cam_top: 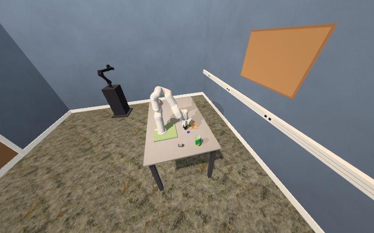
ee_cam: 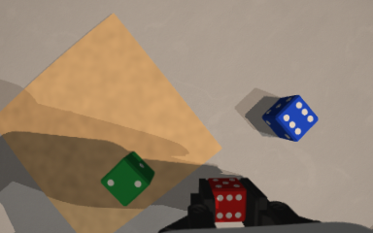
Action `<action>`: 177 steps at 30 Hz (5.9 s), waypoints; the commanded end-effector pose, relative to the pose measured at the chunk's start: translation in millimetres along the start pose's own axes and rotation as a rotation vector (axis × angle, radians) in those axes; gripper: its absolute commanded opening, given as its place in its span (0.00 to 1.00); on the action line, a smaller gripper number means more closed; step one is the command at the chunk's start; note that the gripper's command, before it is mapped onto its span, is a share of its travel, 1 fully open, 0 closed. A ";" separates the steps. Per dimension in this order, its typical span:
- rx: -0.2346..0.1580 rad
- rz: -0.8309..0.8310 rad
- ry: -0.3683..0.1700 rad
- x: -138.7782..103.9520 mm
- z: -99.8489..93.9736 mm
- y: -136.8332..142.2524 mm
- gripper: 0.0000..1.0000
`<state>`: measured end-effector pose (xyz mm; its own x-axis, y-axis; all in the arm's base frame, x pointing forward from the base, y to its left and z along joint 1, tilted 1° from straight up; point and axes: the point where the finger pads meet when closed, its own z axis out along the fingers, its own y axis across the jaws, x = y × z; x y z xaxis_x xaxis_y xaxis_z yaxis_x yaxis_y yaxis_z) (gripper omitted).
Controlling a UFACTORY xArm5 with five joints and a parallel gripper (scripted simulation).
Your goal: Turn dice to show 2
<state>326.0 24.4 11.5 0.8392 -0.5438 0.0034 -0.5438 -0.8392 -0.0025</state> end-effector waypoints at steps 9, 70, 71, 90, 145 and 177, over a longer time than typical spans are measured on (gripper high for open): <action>0.002 0.000 0.002 0.9 -2.3 -0.7 0.21; 0.003 0.547 0.001 2.8 -103.7 -52.0 0.21; 0.003 0.569 0.001 2.7 -103.7 -54.2 0.21; 0.004 1.034 0.000 -2.7 -102.7 -100.6 0.21; 0.013 2.069 -0.010 -39.4 -89.3 -205.0 0.21; 0.687 1.981 -0.409 -42.4 -87.7 -200.1 0.21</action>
<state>397.5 214.5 100.7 -0.7646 -0.4147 -0.4933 -0.4764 0.8793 -0.0009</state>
